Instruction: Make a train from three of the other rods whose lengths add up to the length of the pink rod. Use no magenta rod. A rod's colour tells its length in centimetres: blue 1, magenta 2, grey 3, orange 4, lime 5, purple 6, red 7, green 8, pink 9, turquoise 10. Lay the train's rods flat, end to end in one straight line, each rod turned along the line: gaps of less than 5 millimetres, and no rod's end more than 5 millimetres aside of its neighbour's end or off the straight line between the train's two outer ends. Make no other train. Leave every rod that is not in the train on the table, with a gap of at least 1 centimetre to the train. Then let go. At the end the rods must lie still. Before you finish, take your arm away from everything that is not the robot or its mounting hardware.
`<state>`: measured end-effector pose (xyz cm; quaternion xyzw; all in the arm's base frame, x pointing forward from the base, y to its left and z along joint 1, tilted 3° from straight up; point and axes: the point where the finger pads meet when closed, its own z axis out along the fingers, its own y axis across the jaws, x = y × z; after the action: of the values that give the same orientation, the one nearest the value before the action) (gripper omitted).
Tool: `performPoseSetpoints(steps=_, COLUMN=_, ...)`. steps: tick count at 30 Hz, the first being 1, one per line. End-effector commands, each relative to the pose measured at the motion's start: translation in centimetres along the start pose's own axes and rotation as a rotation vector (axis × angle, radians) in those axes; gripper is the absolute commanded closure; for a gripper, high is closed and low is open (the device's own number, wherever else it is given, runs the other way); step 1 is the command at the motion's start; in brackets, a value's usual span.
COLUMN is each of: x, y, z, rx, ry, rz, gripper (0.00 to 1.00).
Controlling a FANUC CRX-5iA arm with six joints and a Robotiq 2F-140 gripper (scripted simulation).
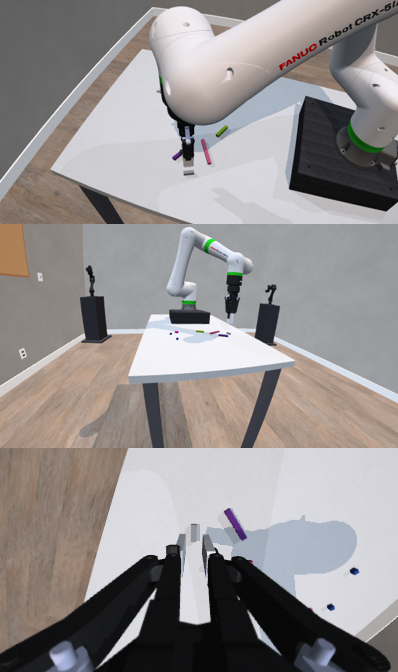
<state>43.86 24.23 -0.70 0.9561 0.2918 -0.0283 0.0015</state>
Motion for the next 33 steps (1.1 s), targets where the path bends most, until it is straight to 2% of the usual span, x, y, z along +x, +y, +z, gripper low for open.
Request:
performPoseSetpoints(steps=1, x=0.0, y=0.0, z=0.0, rx=0.000, ry=0.000, rz=0.000, gripper=0.85)
performPoseSetpoints(steps=15, x=0.0, y=0.0, z=0.4, rx=0.000, ry=0.000, rz=0.000, gripper=0.85)
performPoseSetpoints(steps=33, x=0.0, y=0.0, z=2.4, rx=0.000, ry=0.000, rz=0.000, gripper=0.85)
